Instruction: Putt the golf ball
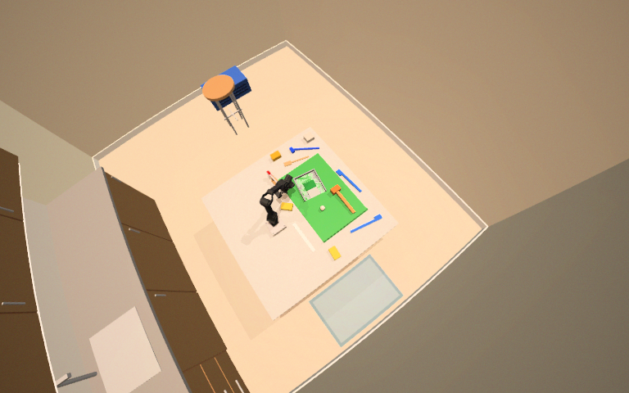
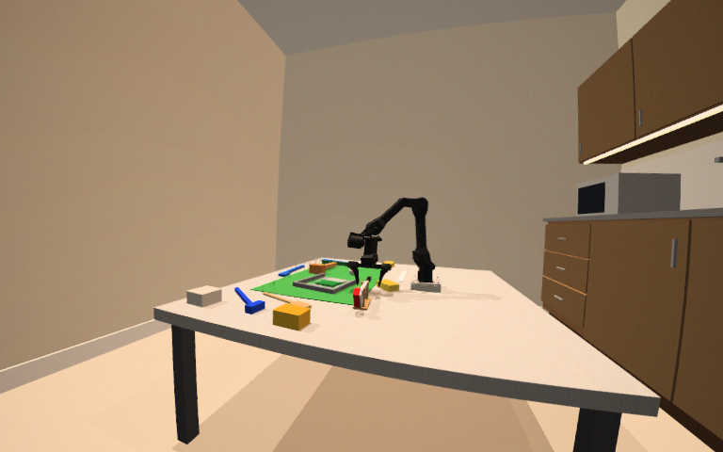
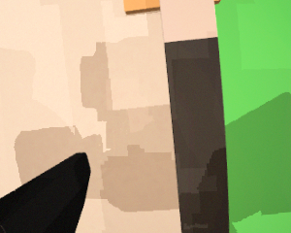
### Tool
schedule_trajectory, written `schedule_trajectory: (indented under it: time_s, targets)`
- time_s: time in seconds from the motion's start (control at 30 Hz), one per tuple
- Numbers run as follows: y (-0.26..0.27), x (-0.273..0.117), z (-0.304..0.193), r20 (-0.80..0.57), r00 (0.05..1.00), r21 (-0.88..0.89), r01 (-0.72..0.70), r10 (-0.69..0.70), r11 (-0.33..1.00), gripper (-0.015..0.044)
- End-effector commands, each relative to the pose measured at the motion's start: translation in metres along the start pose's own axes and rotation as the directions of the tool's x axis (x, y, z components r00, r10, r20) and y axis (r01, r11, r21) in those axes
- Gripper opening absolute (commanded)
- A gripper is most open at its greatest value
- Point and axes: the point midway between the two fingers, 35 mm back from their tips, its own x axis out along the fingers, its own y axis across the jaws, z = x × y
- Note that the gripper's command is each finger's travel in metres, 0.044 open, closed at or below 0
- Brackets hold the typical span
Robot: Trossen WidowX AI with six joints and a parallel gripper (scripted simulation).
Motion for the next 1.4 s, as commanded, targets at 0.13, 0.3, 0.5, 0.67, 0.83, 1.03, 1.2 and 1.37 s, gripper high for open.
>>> schedule_trajectory:
  time_s: [0.13, 0.3, 0.5, 0.67, 0.83, 1.03, 1.2, 1.37]
  targets:
    - [0.0, 0.003, -0.001, 0.0, 1.0, 0.0, 0.0, 0.0, 1.0, 0.0361]
    - [0.0, 0.003, -0.001, 0.0, 1.0, 0.0, 0.0, 0.0, 1.0, 0.023]
    - [0.0, 0.003, -0.001, 0.0, 1.0, 0.0, 0.0, 0.0, 1.0, 0.0072]
    - [0.0, 0.003, -0.001, 0.0, 1.0, 0.0, 0.0, 0.0, 1.0, 0.002]
    - [-0.001, -0.002, 0.001, 0.0, 1.0, 0.0, 0.0, 0.0, 1.0, 0.0]
    - [-0.004, -0.031, 0.011, 0.0, 1.0, 0.0, 0.0, 0.0, 1.0, 0.0]
    - [-0.004, -0.061, 0.018, 0.0, 1.0, 0.0, 0.0, 0.0, 1.0, 0.0]
    - [0.0, -0.09, 0.025, 0.0, 1.0, 0.0, -0.001, 0.001, 1.0, 0.0]
